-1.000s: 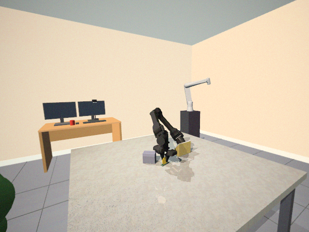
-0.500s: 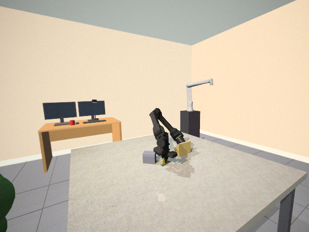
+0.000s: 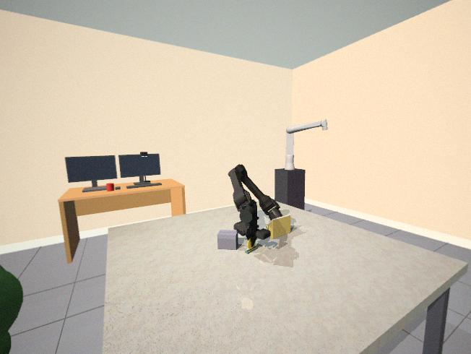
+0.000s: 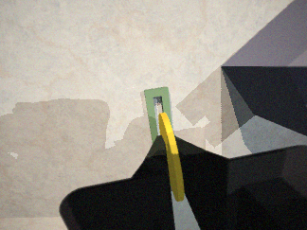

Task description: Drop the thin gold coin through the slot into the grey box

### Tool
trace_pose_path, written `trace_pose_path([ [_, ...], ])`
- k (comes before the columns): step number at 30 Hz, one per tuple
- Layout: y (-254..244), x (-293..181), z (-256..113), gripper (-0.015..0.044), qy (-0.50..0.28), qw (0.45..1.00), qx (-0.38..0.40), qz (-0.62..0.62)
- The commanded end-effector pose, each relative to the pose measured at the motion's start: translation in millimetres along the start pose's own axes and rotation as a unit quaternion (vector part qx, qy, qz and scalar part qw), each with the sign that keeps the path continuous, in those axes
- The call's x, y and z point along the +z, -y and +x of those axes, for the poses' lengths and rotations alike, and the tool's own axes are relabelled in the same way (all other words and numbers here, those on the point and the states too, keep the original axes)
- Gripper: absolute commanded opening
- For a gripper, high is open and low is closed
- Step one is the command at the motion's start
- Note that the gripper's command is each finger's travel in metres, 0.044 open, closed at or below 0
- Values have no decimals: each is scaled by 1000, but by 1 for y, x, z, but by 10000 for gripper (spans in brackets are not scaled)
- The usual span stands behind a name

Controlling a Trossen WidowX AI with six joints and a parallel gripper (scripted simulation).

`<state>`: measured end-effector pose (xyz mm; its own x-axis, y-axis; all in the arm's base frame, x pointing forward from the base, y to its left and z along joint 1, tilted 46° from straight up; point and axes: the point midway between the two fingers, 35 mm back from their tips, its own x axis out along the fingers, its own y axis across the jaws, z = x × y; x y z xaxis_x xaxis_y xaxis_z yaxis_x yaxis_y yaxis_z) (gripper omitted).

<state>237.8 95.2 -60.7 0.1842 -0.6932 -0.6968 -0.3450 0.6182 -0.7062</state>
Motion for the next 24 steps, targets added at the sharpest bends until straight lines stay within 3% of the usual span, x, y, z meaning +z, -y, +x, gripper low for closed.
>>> trace_pose_path([
  [1, -1, 3, -11, 0, 5, 1000, 4, 5],
  [24, -1, 2, -69, 0, 4, 1000, 5, 4],
])
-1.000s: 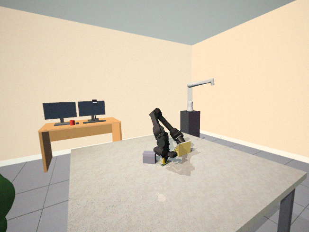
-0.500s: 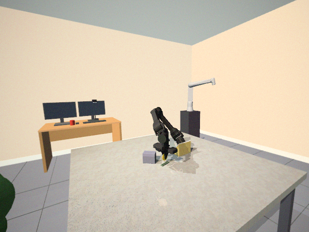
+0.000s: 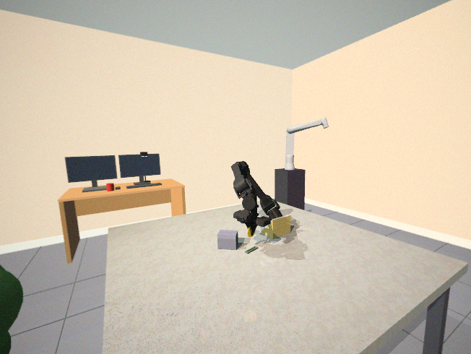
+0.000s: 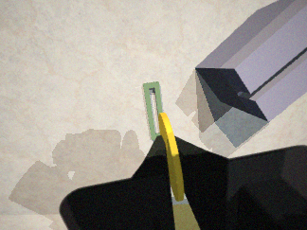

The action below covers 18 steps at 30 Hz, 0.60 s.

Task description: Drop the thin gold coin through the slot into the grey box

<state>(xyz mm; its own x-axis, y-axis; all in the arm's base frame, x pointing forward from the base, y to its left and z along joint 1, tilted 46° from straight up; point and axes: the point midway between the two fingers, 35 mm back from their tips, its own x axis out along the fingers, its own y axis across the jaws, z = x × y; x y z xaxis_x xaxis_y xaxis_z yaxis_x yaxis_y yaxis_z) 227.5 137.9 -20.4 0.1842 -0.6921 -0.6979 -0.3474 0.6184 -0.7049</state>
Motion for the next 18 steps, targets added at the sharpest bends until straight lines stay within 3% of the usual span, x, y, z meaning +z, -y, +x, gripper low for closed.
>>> trace_pose_path([
  [1, 1, 1, -12, 0, 4, 1000, 4, 5],
  [10, 2, -2, -26, 0, 4, 1000, 3, 17],
  [18, 4, 1, -26, 0, 3, 989, 4, 150],
])
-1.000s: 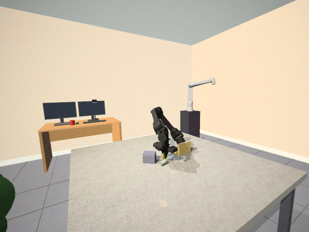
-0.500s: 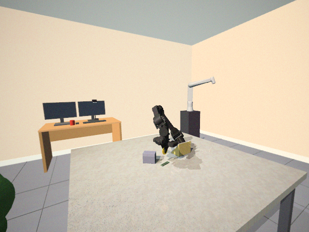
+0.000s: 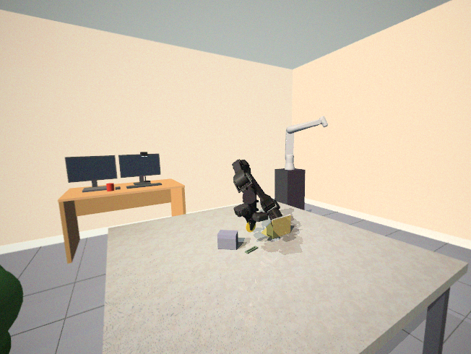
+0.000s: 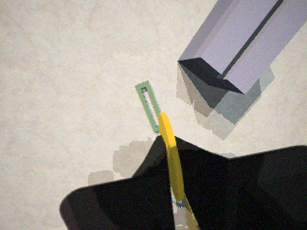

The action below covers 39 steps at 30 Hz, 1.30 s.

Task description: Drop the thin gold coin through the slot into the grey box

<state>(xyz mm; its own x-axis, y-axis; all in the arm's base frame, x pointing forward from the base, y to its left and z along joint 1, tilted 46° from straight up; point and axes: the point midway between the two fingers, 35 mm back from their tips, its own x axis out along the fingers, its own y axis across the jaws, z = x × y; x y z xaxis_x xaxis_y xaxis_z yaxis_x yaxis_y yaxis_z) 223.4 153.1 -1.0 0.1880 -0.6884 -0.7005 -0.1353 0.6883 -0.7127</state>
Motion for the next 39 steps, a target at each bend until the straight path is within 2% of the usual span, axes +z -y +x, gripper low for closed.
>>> trace_pose_path([
  [1, 1, 2, -1, 0, 1, 998, 2, 56],
  [10, 3, 5, -2, 0, 0, 978, 2, 208],
  [19, 5, 8, -2, 0, 0, 936, 2, 353],
  [39, 28, 29, -3, 0, -1, 931, 6, 364],
])
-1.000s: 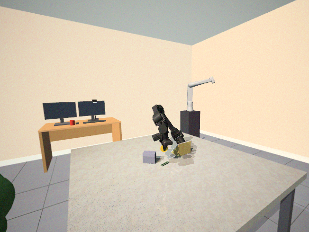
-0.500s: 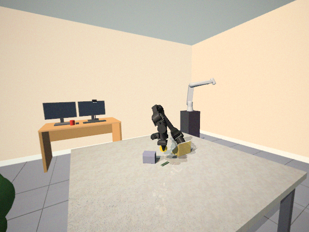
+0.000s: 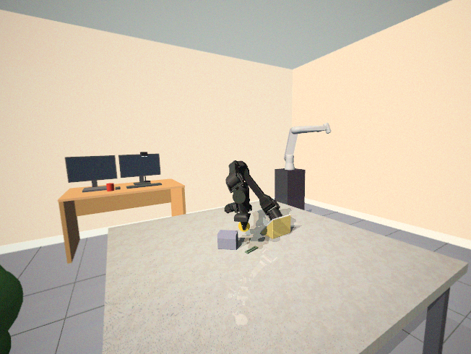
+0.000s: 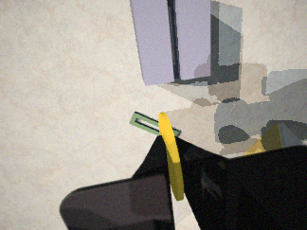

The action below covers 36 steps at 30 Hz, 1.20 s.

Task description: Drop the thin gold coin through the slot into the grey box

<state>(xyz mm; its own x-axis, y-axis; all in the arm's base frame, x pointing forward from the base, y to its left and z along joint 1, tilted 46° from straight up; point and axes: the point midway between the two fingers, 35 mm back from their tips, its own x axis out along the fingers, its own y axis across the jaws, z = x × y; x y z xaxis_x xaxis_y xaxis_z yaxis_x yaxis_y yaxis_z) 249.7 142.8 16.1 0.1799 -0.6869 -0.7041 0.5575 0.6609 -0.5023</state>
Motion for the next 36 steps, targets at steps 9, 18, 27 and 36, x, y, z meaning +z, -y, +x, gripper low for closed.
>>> trace_pose_path([
  [9, 4, 29, -4, 0, 1, 1000, 7, 3],
  [18, 10, 51, -4, 0, 3, 1000, 6, 2],
  [27, 19, 73, -3, 0, 5, 1000, 3, 2],
  [36, 23, 84, -1, 0, 4, 1000, 0, 2],
])
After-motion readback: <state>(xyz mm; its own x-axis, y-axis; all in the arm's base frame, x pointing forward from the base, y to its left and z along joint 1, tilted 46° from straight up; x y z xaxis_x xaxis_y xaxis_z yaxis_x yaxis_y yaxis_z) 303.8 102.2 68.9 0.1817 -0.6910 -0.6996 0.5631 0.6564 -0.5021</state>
